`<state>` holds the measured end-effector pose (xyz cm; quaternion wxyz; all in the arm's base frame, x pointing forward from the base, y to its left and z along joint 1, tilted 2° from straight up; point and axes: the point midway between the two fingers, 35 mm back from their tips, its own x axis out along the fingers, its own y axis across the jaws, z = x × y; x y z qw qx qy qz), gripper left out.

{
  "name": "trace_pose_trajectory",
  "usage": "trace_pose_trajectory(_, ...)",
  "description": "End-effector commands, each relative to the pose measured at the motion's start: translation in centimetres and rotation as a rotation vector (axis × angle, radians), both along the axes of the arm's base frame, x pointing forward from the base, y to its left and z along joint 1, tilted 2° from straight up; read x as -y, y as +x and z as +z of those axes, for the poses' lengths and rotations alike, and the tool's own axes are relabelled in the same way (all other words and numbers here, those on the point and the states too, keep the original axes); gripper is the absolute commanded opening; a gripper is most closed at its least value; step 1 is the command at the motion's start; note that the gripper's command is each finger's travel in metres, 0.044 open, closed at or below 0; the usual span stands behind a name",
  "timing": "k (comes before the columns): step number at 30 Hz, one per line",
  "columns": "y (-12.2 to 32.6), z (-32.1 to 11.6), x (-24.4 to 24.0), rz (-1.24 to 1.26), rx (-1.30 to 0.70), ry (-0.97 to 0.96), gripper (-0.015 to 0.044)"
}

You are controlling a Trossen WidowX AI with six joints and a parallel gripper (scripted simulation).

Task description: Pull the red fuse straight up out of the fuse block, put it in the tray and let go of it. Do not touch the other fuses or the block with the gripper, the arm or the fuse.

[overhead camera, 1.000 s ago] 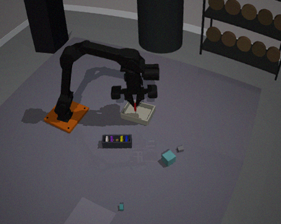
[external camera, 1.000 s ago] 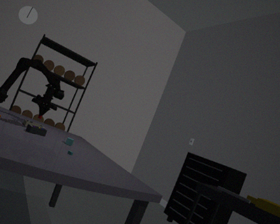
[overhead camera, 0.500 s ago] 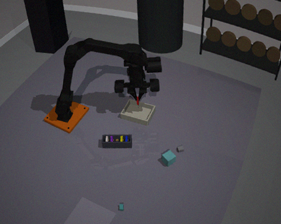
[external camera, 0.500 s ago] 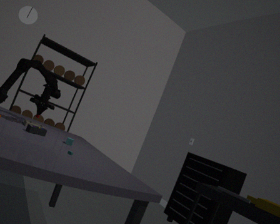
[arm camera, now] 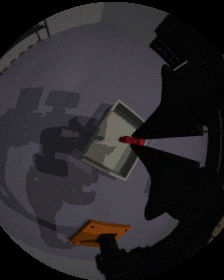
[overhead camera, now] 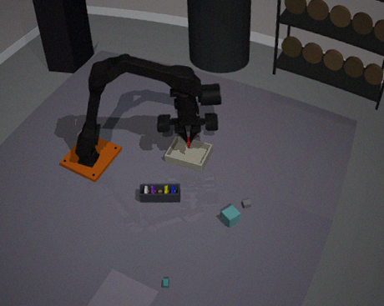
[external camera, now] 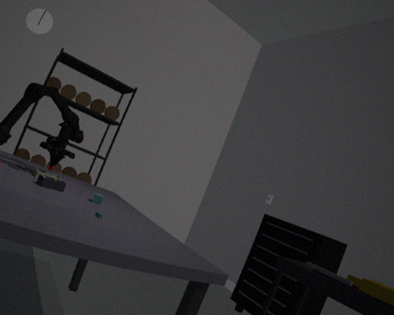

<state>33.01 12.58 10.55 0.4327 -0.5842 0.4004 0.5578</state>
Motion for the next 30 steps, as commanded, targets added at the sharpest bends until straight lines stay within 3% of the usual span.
trace_pose_trajectory(1,0.0,-0.8,0.1,-0.005,-0.002,-0.004,0.0000)
trace_pose_trajectory(7,0.0,-1.4,0.1,-0.005,-0.002,-0.004,0.0000)
trace_pose_trajectory(20,0.0,-0.8,0.0,0.000,-0.002,-0.001,0.0330)
trace_pose_trajectory(24,-0.2,2.4,0.1,-0.005,-0.002,-0.004,0.0330)
trace_pose_trajectory(30,-0.2,2.6,0.1,-0.005,-0.002,-0.004,0.0330)
